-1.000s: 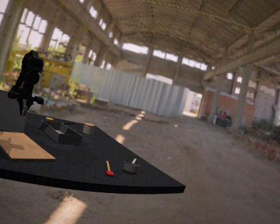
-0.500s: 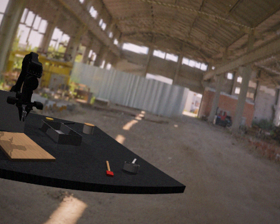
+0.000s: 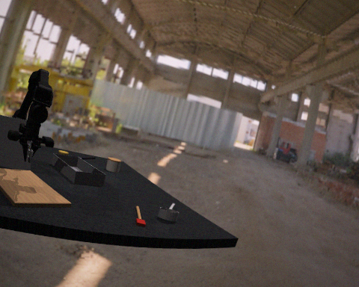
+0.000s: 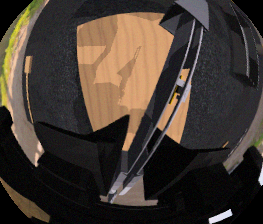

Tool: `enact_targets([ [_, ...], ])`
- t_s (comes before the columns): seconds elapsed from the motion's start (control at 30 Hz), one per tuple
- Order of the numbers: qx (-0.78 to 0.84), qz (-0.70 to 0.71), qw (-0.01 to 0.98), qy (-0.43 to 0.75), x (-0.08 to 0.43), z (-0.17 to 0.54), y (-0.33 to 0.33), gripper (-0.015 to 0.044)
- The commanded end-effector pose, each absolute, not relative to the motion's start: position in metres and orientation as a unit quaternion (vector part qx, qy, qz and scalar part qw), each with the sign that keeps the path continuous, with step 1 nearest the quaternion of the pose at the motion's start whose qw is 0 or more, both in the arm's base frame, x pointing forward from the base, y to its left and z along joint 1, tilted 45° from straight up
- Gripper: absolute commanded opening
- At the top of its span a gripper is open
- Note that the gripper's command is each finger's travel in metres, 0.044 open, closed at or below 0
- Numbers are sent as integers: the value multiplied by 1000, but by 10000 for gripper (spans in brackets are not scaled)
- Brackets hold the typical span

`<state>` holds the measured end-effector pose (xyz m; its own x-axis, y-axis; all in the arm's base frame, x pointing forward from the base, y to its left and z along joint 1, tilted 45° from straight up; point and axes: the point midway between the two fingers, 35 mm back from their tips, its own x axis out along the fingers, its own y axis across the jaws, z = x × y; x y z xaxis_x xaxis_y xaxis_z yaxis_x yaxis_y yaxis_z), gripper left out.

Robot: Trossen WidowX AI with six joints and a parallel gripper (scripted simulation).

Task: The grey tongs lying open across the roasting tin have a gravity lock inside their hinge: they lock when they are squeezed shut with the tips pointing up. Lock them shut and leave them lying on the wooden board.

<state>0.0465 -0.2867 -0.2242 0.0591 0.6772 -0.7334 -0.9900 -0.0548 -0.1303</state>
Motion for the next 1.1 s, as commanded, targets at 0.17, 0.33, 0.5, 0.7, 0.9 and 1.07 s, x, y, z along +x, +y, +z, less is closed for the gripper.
enact_targets([
  [0.17, -331, 644, 649, 233, 48, -235, -274, -150],
  [0.33, -331, 644, 649, 233, 48, -241, -268, -150],
  [0.5, -331, 644, 649, 233, 49, -246, -262, -150],
  [0.7, -331, 644, 649, 233, 49, -253, -255, -150],
  [0.9, -331, 644, 649, 233, 49, -259, -247, -150],
  [1.07, -331, 644, 649, 233, 49, -263, -242, -150],
])
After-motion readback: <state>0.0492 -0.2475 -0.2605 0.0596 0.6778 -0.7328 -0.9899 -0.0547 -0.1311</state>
